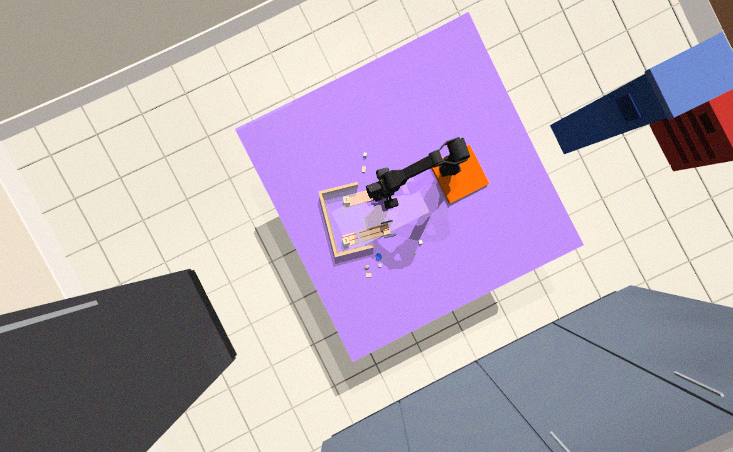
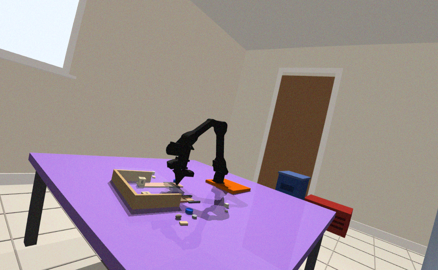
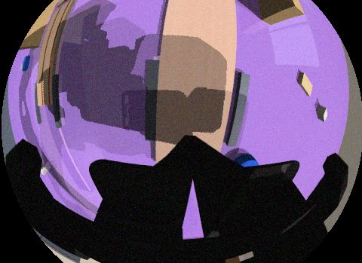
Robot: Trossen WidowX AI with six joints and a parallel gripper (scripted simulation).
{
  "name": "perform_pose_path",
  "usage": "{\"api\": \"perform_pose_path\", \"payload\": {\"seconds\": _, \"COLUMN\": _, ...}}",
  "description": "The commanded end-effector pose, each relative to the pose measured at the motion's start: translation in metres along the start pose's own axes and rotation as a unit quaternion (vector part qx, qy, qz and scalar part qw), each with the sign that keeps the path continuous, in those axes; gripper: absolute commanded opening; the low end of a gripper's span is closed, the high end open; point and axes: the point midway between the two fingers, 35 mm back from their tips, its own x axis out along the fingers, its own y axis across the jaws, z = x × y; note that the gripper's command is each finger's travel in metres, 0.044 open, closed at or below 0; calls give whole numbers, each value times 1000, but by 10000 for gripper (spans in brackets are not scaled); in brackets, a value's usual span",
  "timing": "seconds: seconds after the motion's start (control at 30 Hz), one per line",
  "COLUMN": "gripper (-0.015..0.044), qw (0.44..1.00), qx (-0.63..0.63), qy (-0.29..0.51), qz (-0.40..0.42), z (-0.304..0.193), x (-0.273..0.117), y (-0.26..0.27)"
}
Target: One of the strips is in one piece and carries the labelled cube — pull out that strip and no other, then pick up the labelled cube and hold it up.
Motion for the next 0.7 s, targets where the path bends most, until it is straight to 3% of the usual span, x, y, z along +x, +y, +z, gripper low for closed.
{"api": "perform_pose_path", "payload": {"seconds": 0.0, "gripper": 0, "qw": 1000, "qx": 2, "qy": 14, "qz": -1, "z": -13, "x": 6, "y": 0}}
{"api": "perform_pose_path", "payload": {"seconds": 0.67, "gripper": 0, "qw": 1000, "qx": 2, "qy": 15, "qz": -1, "z": -44, "x": 6, "y": 1}}
